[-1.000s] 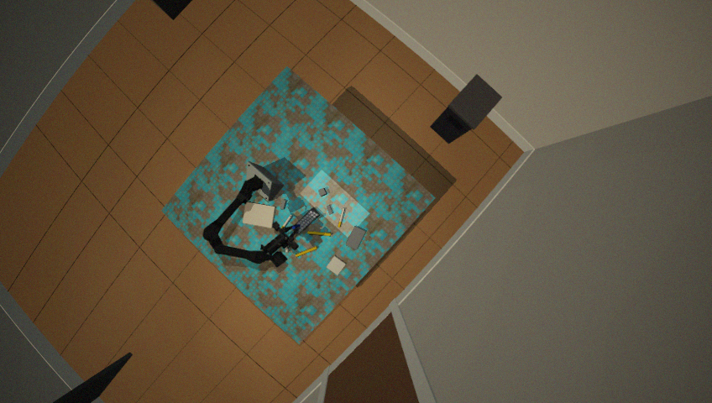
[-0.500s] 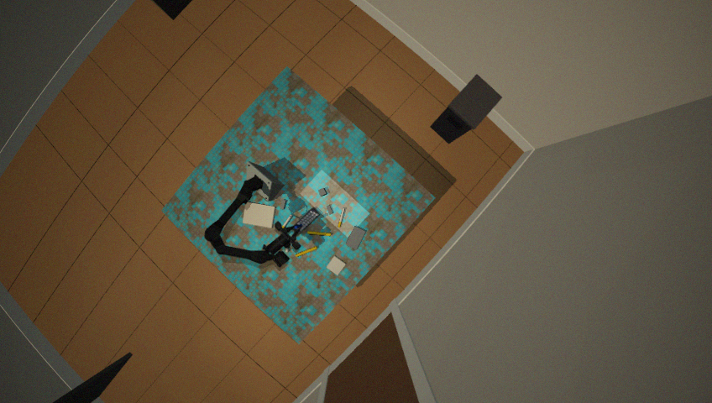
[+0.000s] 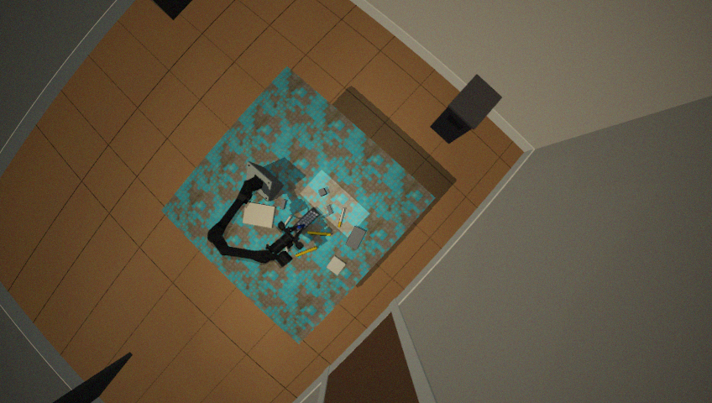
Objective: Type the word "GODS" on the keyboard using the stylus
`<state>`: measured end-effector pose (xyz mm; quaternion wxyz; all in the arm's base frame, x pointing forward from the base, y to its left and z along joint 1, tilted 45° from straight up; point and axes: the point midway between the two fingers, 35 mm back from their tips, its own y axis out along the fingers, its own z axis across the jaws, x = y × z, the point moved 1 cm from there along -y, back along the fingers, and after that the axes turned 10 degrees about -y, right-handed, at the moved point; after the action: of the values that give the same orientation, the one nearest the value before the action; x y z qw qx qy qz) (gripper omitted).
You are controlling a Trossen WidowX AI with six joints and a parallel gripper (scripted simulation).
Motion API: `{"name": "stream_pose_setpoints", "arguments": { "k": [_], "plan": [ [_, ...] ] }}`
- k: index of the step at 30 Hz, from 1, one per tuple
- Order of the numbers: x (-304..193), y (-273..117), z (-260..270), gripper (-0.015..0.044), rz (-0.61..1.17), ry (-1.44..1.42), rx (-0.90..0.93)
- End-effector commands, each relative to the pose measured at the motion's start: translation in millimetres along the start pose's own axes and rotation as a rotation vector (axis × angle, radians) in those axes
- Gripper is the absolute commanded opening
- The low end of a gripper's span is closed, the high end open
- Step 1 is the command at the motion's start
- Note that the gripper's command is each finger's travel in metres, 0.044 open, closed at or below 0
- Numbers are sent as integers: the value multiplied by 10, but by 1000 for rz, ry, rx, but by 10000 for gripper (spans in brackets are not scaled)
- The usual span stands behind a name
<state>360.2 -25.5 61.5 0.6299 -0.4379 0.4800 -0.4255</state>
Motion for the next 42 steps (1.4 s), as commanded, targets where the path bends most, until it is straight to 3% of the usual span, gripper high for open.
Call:
{"name": "stream_pose_setpoints", "arguments": {
  "k": [1,4,7,8,42],
  "plan": [
    [109,61,-32,0,2,6,-5],
    [109,61,-32,0,2,6,-5],
    [135,67,-22,79,2,6,-5],
    [135,67,-22,81,2,6,-5],
    [208,90,-21,81,1,6,-5]
  ]
}}
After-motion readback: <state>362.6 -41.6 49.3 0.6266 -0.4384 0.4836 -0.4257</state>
